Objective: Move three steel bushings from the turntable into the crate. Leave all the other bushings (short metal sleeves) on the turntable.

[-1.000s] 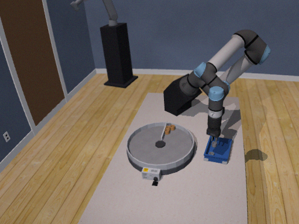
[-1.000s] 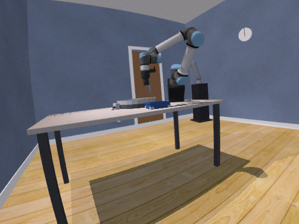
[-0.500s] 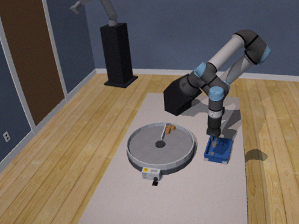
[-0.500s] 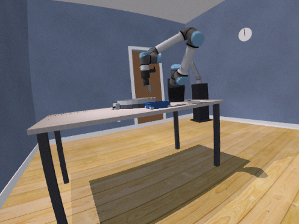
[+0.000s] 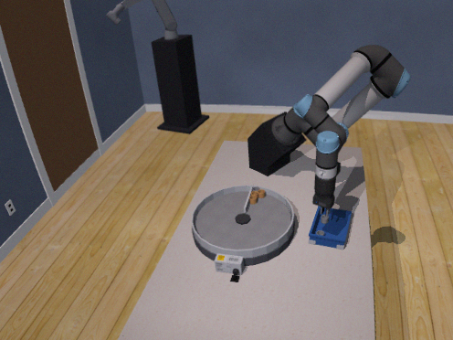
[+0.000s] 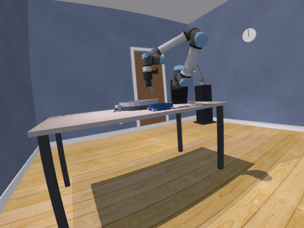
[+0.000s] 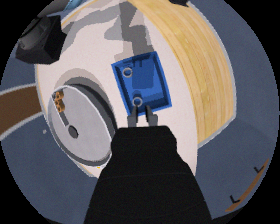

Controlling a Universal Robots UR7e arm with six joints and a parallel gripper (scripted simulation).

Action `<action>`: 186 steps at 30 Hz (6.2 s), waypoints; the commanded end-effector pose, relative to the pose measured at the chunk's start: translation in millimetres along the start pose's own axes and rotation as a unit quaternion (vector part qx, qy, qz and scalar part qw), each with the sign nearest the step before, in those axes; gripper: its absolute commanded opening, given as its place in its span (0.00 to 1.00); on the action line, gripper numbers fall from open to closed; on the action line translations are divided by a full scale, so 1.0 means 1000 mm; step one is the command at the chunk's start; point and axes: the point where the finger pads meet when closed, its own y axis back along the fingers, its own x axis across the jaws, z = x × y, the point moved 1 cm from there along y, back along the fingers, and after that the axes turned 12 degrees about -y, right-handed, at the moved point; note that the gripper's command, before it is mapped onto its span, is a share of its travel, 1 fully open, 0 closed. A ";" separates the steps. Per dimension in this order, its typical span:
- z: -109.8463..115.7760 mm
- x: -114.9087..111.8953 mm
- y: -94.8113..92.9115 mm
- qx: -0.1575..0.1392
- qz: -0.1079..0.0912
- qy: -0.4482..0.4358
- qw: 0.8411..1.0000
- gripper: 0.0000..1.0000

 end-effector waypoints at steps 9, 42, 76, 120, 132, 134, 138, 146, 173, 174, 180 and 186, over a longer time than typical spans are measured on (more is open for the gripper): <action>0.000 0.000 0.000 0.000 0.000 0.000 1.000 0.42; 0.001 -0.111 -0.003 0.000 0.000 0.000 1.000 0.40; 0.001 -0.222 -0.006 0.000 0.000 0.000 1.000 0.40; 0.001 -0.333 -0.020 0.000 0.000 0.000 1.000 0.40; 0.001 -0.333 -0.023 0.000 0.000 0.000 1.000 0.40; 0.001 -0.333 -0.026 0.000 0.000 0.000 1.000 0.40; 0.001 -0.334 -0.038 0.000 0.000 0.000 1.000 0.40; 0.001 -0.334 -0.038 0.000 0.000 0.000 1.000 0.40; 0.001 -0.334 -0.059 0.000 0.000 0.000 1.000 0.40; 0.001 -0.334 -0.059 0.000 0.000 0.000 1.000 0.40; 0.001 -0.334 -0.059 0.000 0.000 0.000 1.000 0.40; 0.001 -0.334 -0.062 0.000 0.000 0.000 1.000 0.40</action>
